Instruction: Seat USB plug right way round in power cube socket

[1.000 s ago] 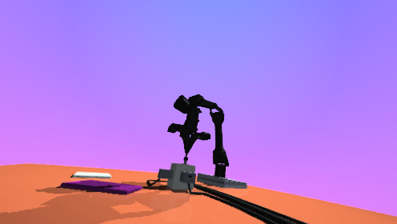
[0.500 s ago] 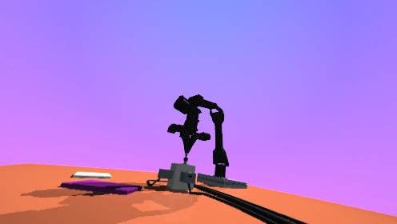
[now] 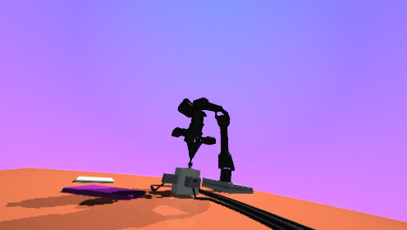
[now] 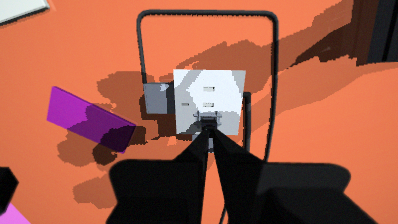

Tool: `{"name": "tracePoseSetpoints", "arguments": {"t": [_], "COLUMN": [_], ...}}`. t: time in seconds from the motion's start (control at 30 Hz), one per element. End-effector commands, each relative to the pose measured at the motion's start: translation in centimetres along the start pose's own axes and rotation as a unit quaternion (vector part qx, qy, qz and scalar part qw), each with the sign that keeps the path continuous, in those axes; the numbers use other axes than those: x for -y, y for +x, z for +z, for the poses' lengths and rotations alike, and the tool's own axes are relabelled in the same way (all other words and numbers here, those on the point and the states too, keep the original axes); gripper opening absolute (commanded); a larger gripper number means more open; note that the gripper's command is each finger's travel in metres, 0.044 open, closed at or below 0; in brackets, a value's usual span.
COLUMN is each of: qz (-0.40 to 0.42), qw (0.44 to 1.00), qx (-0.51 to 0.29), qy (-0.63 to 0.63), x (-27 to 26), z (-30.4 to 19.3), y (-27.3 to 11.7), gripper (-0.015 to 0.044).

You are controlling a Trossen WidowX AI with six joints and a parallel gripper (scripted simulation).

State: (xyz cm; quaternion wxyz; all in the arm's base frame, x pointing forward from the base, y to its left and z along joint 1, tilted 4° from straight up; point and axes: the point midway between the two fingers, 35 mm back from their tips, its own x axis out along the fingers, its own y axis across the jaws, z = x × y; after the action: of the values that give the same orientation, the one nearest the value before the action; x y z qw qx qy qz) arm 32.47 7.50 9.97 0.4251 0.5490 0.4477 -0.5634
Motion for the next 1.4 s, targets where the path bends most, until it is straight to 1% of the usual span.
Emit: {"name": "tracePoseSetpoints", "arguments": {"t": [0.0,1.37], "qz": [0.001,0.001], "qw": [1.000,1.000], "qx": [0.002,0.002], "qy": [0.002,0.002], "x": [-0.05,-0.05], "z": [0.06,0.04], "y": [0.07,0.57], "gripper": [0.0000,0.0000]}}
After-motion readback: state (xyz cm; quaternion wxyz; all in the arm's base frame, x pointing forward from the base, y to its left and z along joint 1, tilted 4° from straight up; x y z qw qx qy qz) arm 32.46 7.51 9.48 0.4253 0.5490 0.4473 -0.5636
